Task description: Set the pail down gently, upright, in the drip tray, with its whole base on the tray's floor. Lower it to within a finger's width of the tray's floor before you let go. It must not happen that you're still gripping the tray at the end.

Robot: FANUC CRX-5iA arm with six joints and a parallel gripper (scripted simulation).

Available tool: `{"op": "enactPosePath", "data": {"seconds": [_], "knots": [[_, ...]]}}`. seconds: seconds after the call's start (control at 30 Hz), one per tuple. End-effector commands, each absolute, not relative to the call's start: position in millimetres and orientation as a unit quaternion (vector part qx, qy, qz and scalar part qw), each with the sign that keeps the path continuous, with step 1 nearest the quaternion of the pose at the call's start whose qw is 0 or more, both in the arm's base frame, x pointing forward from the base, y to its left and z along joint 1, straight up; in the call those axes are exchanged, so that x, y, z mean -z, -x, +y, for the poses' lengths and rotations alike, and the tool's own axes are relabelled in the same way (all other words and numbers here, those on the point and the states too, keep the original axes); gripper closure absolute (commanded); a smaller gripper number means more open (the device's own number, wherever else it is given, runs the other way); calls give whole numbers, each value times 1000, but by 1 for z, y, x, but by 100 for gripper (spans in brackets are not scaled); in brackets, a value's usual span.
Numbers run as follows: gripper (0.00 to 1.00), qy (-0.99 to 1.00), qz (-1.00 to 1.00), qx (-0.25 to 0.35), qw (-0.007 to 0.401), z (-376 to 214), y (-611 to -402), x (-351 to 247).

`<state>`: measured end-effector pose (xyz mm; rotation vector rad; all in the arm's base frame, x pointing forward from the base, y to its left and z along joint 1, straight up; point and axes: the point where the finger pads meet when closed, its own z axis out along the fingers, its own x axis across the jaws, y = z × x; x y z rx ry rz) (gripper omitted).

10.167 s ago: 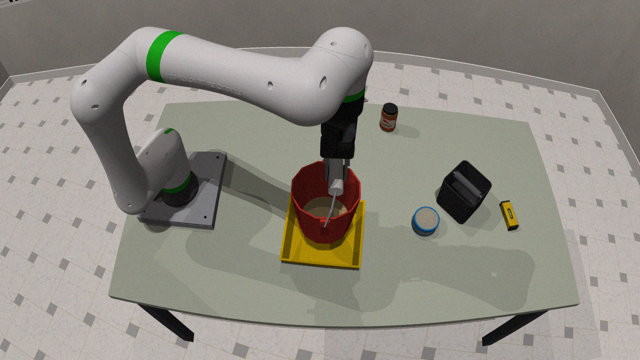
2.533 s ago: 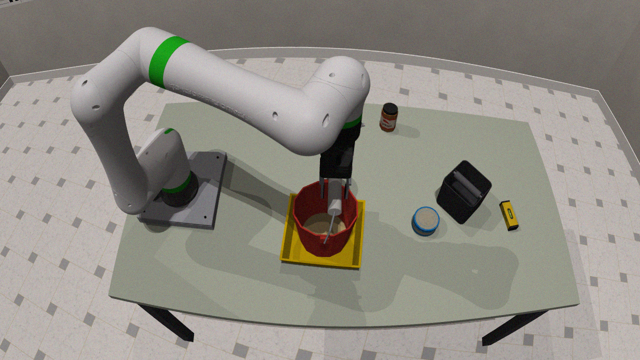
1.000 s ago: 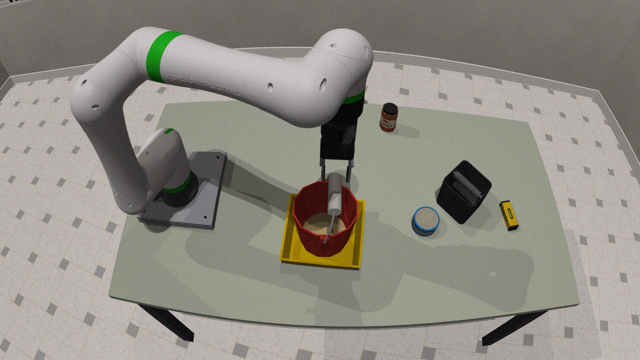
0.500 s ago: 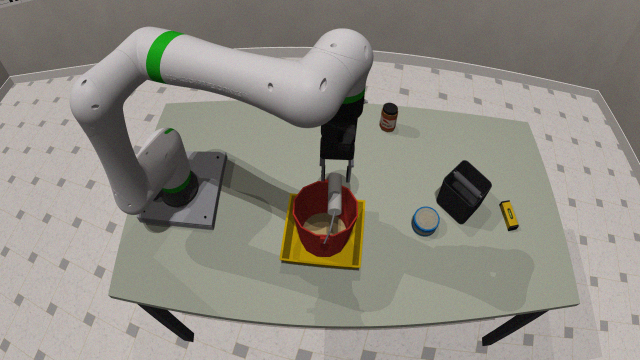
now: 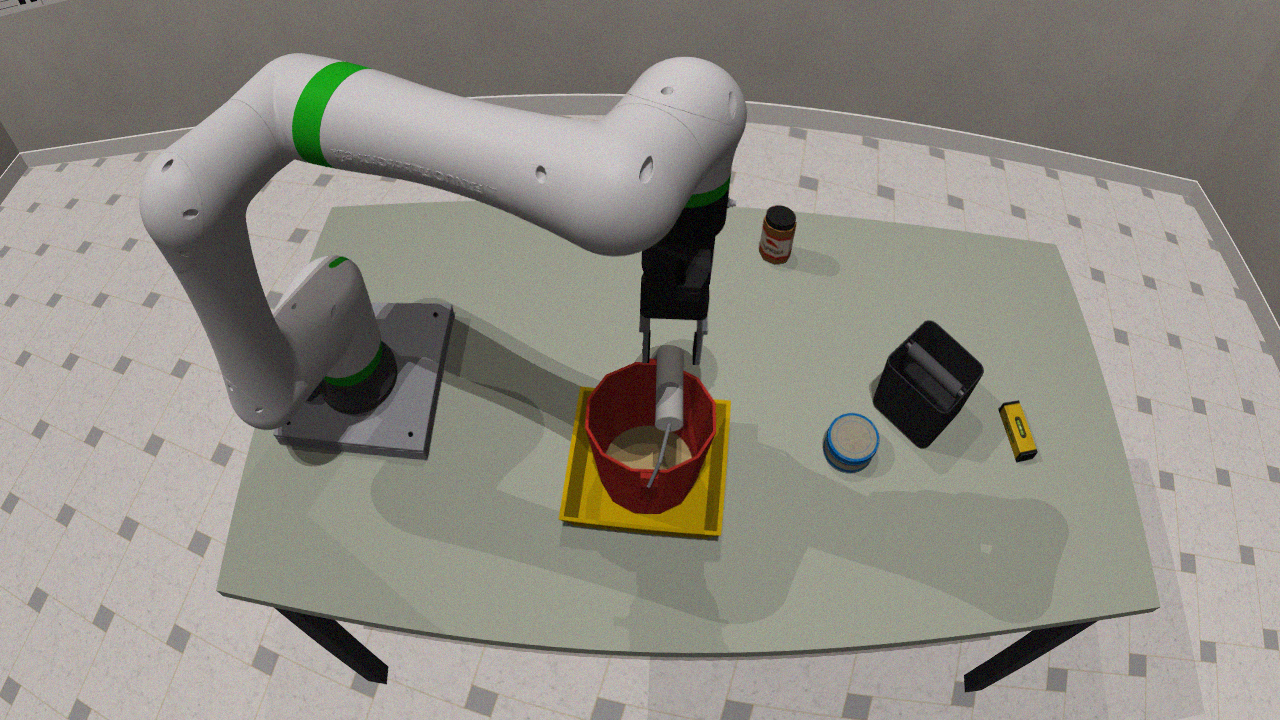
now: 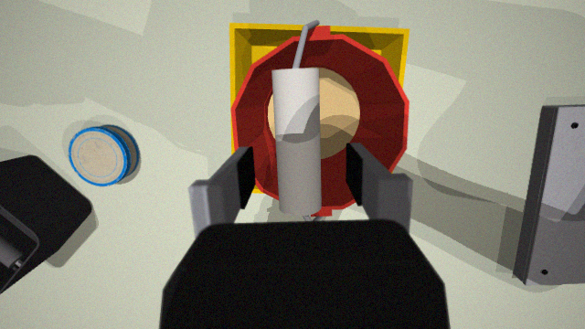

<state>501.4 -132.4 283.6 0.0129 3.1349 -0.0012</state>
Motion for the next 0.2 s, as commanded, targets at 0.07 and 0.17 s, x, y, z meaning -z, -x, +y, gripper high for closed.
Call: {"op": "enactPosePath", "data": {"seconds": [0.07, 0.17], "knots": [[0, -4, 1000, 1, 4, -132, -502, -285], [0, -4, 1000, 1, 4, -132, -502, -285]]}}
